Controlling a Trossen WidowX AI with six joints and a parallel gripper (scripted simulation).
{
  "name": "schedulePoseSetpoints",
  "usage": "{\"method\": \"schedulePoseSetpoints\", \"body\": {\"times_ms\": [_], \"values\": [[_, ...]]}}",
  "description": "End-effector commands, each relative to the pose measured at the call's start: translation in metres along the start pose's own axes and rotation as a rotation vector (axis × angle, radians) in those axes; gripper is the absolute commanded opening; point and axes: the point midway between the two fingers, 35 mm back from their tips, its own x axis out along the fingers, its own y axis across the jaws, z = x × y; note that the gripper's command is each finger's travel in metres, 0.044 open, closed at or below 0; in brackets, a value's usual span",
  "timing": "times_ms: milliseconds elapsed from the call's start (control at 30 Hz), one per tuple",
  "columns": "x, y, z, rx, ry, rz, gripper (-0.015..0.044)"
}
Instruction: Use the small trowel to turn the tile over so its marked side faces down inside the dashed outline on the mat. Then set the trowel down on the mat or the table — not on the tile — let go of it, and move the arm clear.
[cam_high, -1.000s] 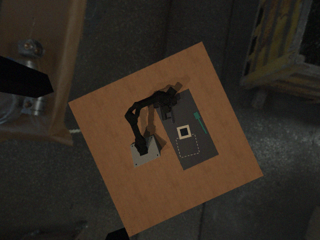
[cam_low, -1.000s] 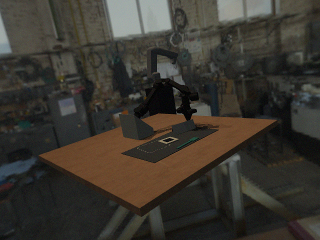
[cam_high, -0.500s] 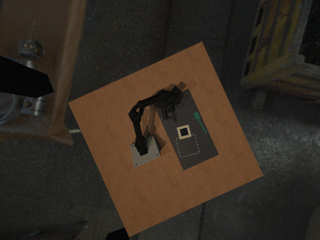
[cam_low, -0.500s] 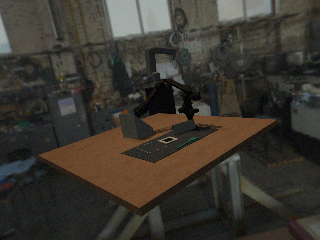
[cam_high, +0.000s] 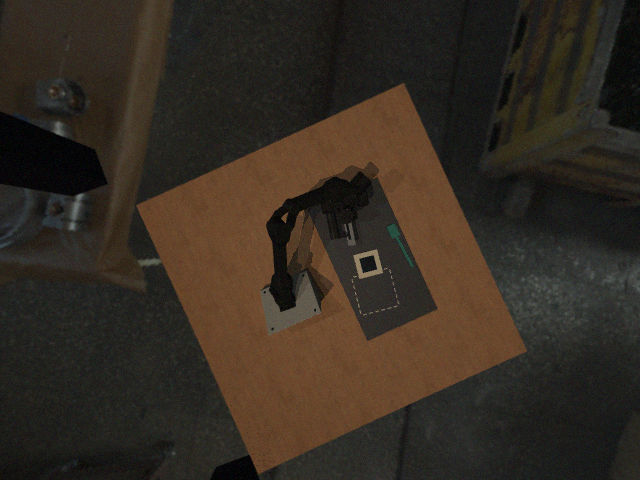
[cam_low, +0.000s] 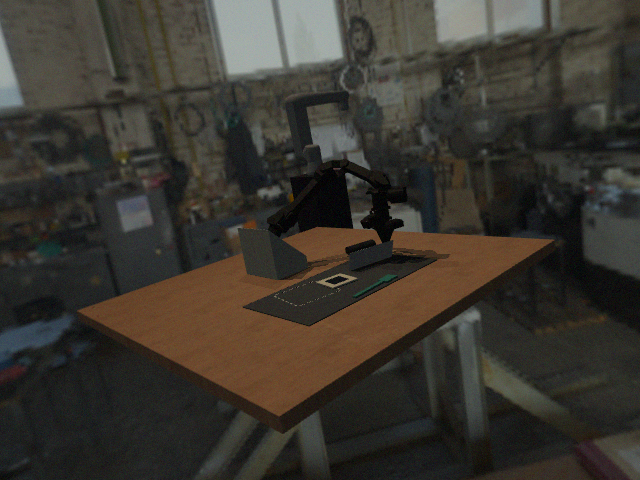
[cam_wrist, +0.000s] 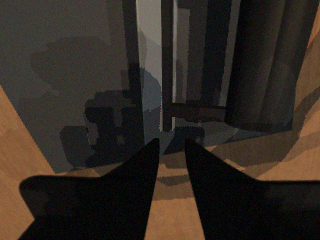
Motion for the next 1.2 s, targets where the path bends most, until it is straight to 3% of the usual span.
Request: {"method": "schedulePoseSetpoints", "body": {"times_ms": [0, 767, 1167], "values": [[-0.001, 0.01, -0.001, -0.005, 0.003, 0.003, 0.01], [-0.002, 0.028, 0.0, 0.0, -0.001, 0.007, 0.01], [-0.014, -0.022, -0.005, -0.002, 0.001, 0.003, 0.01]]}}
